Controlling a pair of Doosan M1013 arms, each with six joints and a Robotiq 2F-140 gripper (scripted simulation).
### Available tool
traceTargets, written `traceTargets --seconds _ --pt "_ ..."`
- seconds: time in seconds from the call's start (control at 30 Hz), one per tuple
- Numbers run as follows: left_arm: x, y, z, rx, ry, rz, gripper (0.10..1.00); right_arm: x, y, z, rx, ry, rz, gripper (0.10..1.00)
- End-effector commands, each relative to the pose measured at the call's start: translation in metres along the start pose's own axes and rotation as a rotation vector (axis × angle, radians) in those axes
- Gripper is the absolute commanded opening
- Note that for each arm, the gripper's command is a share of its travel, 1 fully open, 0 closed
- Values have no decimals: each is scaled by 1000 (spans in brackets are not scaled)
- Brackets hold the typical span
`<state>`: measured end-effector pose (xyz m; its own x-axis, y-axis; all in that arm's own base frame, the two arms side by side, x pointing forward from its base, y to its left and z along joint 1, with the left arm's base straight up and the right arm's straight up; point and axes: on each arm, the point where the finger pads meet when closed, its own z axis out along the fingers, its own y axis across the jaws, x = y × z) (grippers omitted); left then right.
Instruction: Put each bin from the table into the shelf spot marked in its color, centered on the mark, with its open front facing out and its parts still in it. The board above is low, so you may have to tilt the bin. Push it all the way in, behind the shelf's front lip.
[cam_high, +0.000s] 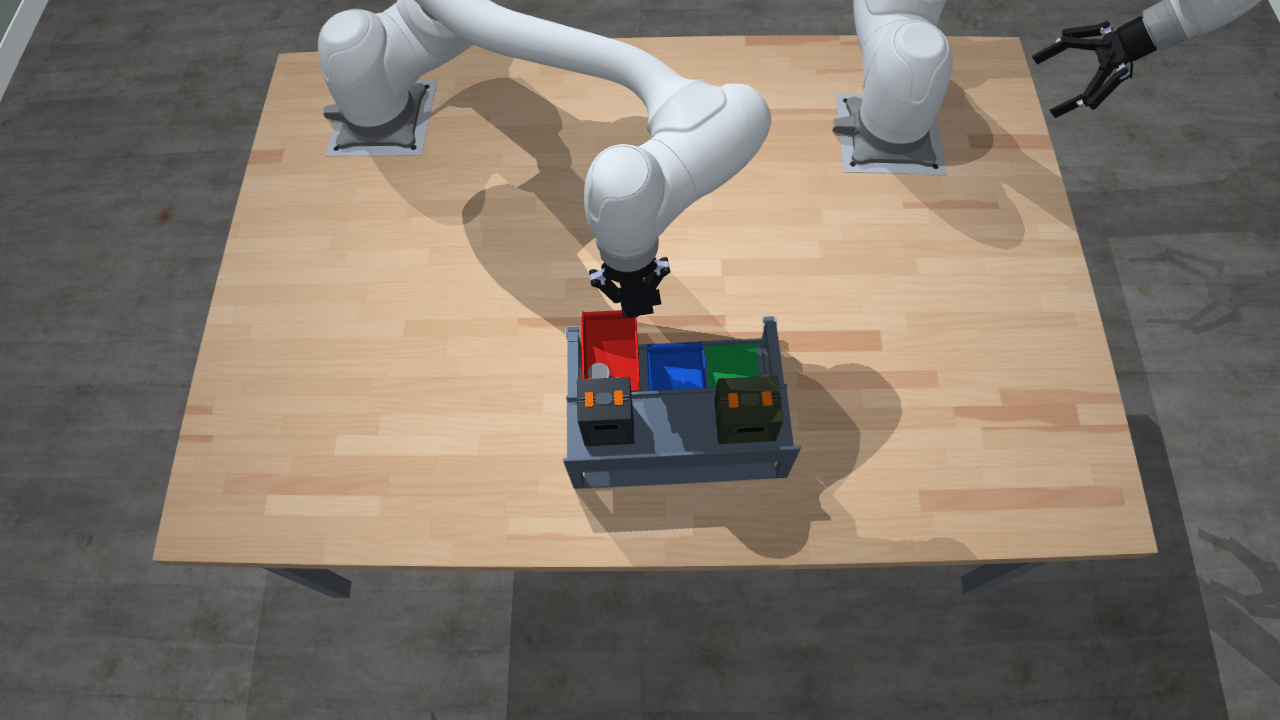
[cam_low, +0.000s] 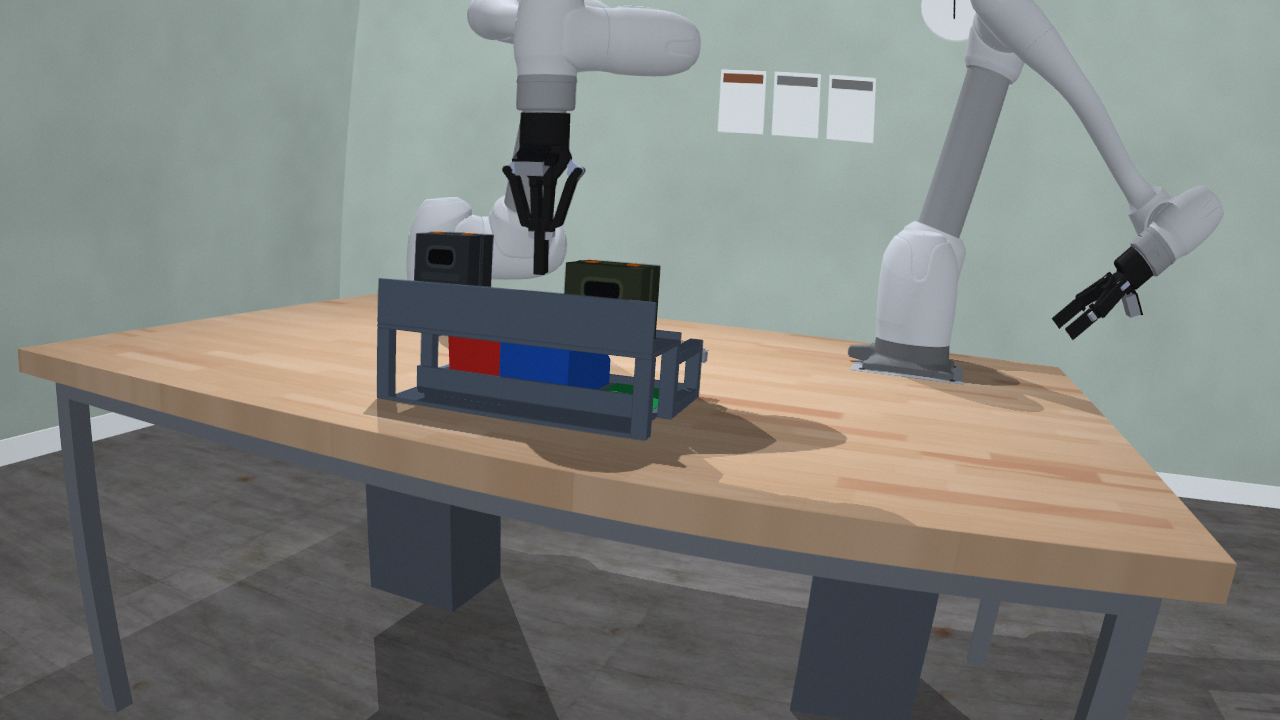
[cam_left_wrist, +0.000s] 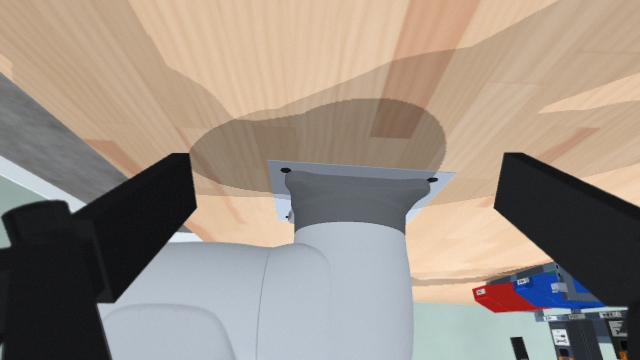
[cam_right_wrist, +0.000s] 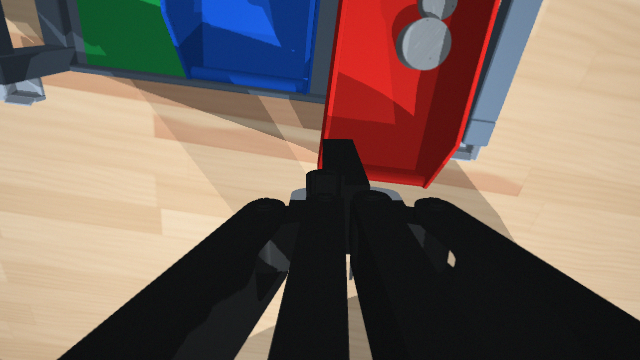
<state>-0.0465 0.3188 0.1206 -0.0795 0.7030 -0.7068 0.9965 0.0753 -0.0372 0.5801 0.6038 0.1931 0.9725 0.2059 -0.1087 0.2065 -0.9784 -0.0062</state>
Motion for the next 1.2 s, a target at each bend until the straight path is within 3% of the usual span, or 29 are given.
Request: traceTargets --seconds 0.0,0.07,0.5,0.57,0.6,1.07,1.17 --pt "0 0 0 0 1 0 1000 -6 1 1 3 10 -102 99" --pt "0 0 0 0 1 0 1000 -14 4 3 0 19 -229 99" --pt "0 0 0 0 1 0 1000 -45 14 14 -22 52 -704 99" --pt "0 0 0 0 1 0 1000 -45 14 14 -22 52 -704 99" --pt "0 0 0 0 1 0 1000 -52 16 17 -29 58 -810 99" --pt "0 0 0 0 1 0 1000 -86 29 30 -71 82 -1314 99" --pt "0 0 0 0 1 0 1000 -89 31 31 -76 84 -1362 99"
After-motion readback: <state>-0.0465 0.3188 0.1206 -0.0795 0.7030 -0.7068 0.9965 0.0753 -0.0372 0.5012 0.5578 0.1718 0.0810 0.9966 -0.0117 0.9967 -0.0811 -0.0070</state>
